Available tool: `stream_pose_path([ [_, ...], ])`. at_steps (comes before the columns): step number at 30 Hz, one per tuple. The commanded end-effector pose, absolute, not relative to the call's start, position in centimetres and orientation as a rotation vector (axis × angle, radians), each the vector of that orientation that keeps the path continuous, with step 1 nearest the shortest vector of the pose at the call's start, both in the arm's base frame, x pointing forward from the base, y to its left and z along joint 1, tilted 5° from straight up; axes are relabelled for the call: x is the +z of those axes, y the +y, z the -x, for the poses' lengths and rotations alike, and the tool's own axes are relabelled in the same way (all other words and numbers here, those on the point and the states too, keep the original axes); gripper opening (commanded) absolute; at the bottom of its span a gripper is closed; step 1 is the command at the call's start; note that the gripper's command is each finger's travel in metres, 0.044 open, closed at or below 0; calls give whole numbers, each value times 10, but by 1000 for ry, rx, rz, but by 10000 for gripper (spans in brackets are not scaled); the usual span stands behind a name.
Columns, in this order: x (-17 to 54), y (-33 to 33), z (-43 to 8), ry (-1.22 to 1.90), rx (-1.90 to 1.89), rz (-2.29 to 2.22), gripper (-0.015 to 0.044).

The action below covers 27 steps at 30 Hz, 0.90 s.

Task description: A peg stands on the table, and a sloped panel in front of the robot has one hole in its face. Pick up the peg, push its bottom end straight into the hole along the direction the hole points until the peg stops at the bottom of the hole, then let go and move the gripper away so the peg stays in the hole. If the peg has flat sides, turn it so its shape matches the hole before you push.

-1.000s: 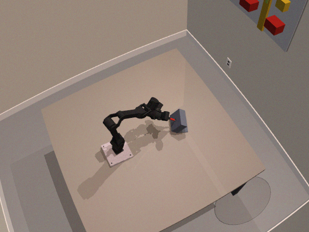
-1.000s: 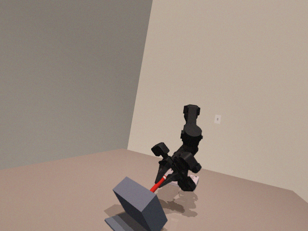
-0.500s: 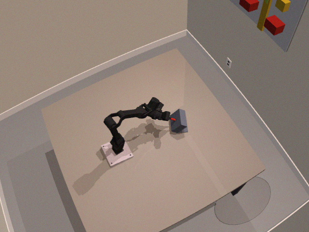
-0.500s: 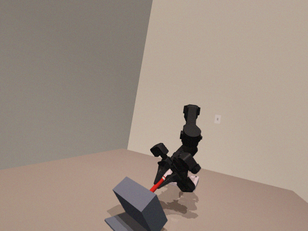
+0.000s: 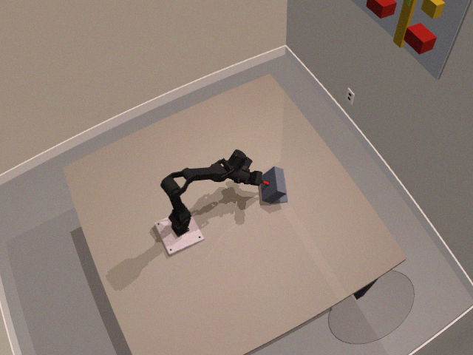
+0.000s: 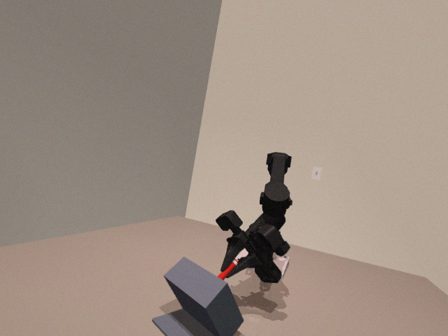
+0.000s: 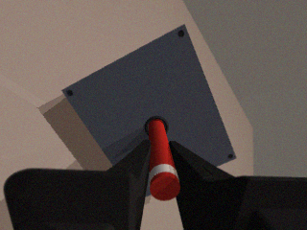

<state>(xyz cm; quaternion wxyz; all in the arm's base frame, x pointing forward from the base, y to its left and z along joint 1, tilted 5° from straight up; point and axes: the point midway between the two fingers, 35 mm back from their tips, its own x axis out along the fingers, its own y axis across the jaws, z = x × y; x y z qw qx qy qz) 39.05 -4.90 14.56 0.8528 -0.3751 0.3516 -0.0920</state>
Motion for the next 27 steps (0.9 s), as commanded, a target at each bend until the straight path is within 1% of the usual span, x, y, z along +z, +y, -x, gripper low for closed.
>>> stream_pose_path([
  [1, 145, -51, -393, 737, -193, 791, 0],
  [27, 137, -57, -404, 736, -194, 791, 0],
])
